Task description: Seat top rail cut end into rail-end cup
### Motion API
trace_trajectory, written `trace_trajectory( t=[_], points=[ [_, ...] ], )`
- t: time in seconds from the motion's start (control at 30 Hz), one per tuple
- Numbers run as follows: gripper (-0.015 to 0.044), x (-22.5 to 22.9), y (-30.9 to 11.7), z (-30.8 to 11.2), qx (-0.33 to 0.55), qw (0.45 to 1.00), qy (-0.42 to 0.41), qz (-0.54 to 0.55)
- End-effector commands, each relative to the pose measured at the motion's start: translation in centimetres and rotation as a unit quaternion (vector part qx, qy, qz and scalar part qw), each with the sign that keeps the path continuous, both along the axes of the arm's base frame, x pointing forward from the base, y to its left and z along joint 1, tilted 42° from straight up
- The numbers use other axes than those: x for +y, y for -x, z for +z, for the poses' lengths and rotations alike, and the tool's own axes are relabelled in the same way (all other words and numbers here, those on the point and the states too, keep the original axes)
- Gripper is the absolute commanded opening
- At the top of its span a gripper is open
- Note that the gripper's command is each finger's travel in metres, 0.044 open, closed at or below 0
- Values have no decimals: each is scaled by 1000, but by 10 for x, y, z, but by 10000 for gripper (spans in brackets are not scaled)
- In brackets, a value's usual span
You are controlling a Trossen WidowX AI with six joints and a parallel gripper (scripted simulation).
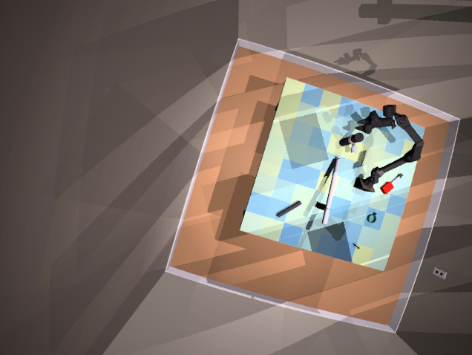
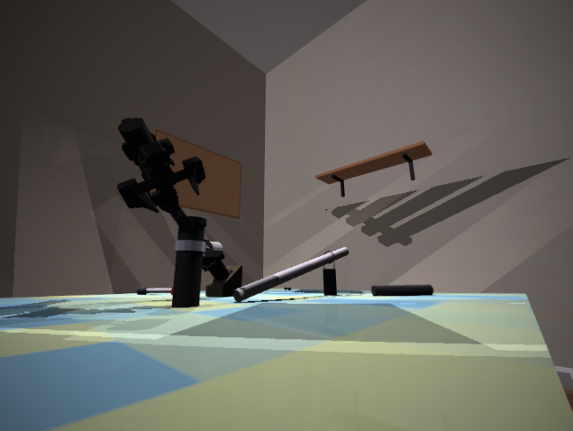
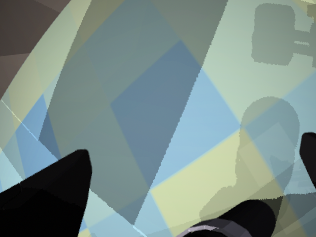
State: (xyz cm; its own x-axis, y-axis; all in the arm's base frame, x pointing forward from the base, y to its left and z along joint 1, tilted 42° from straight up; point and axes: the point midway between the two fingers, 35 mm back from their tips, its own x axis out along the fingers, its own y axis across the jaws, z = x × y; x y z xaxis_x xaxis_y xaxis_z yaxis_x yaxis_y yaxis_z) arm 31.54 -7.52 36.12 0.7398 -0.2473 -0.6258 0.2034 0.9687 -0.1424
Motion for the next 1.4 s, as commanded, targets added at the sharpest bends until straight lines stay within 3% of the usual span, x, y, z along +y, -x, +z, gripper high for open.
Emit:
trace_trajectory(
  t=[0.0, 0.37, 0.57, 0.8, 1.13, 1.37],
  points=[
    [440, 46, -20, -31, 41, 998, 6, 42],
    [440, 141, -10, -119, 161, 984, 46, 56],
    [440, 194, 28, -168, 203, 969, 134, 52],
    [440, 238, 79, -201, 164, 948, 263, 75],
    [440, 237, 83, -199, 173, 936, 290, 100],
    [440, 200, 78, -173, 263, 848, 389, 247]
  ],
)
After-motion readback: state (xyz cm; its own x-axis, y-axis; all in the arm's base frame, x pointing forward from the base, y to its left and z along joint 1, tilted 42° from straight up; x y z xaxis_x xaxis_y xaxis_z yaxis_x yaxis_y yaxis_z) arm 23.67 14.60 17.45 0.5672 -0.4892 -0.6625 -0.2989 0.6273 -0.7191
